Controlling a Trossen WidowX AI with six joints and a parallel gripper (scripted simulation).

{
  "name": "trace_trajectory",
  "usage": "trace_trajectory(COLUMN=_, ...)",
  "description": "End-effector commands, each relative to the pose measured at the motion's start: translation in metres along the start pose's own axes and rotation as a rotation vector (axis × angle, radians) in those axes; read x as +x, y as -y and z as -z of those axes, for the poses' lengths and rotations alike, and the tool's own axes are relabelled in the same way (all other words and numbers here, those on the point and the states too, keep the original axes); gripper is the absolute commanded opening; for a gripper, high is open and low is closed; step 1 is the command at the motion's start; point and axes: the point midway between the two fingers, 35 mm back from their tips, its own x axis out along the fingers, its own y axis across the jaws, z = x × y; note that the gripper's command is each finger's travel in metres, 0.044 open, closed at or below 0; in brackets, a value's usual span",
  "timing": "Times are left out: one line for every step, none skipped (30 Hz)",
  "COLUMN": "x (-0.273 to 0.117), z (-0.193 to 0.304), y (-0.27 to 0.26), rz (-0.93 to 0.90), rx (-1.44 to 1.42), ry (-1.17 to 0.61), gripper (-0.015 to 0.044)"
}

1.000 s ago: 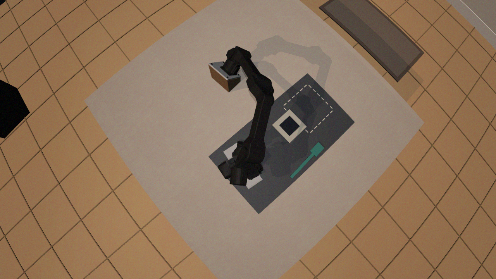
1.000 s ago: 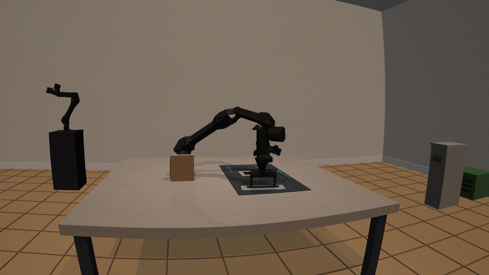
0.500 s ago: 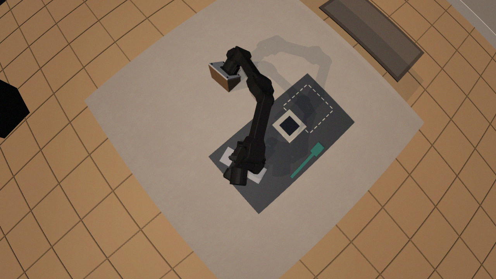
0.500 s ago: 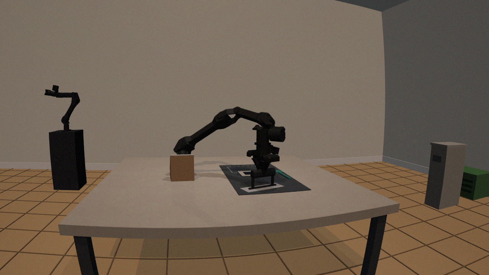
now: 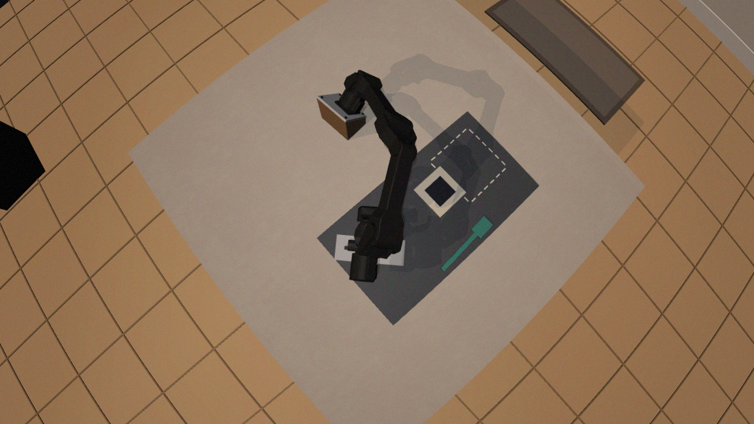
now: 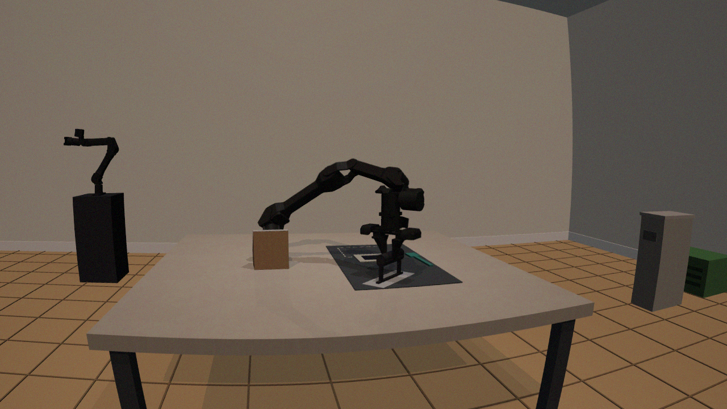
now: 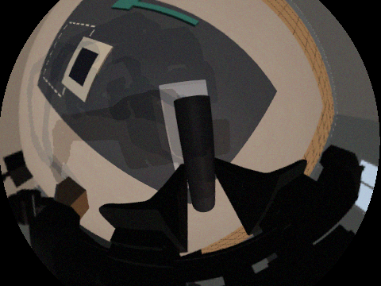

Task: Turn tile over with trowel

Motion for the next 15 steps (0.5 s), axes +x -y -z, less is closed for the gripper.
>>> trace_trajectory(x=0.0022, z=-0.0003, y=0.0001, rz=-0.002, rx=-0.110, ry=-0.006, gripper=0.0130)
trace_trajectory(x=0.0022, z=-0.0003, y=0.0001, rz=-0.002, rx=-0.135, ry=-0.006, gripper=0.0130)
trace_trajectory(x=0.0022, z=-0.0003, y=0.0001, rz=-0.002, rx=-0.150, ry=-0.006, gripper=0.0130)
trace_trajectory(x=0.0022, z=-0.0003, y=0.0001, rz=-0.002, rx=-0.155, ry=-0.006, gripper=0.0130)
trace_trajectory(x=0.0022, z=-0.0003, y=0.0001, rz=-0.002, rx=-0.155, ry=-0.006, gripper=0.0130)
trace_trajectory(x=0.0022, z=-0.0003, y=0.0001, rz=-0.002, rx=-0.155, ry=-0.006, gripper=0.0130)
trace_trajectory(x=0.0022, z=-0.0003, y=0.0001, rz=-0.002, rx=-0.155, ry=-0.006, gripper=0.0130)
trace_trajectory(x=0.0022, z=-0.0003, y=0.0001, rz=-0.002, rx=-0.155, ry=-0.006, gripper=0.0130)
trace_trajectory(x=0.0022, z=-0.0003, y=0.0001, rz=-0.002, rx=-0.155, ry=-0.006, gripper=0.0156)
trace_trajectory(x=0.0022, z=-0.0003, y=0.0001, rz=-0.002, rx=-0.155, ry=-0.006, gripper=0.0183)
trace_trajectory(x=0.0022, z=-0.0003, y=0.0001, rz=-0.002, rx=-0.155, ry=-0.006, gripper=0.0209)
trace_trajectory(x=0.0022, z=-0.0003, y=0.0001, rz=-0.002, rx=-0.155, ry=-0.006, gripper=0.0235)
trace_trajectory(x=0.0022, z=-0.0003, y=0.0001, rz=-0.002, rx=-0.155, ry=-0.006, gripper=0.0261)
trace_trajectory(x=0.0022, z=-0.0003, y=0.0001, rz=-0.002, rx=-0.155, ry=-0.006, gripper=0.0270)
trace_trajectory(x=0.0022, z=-0.0003, y=0.0001, rz=-0.002, rx=-0.155, ry=-0.006, gripper=0.0270)
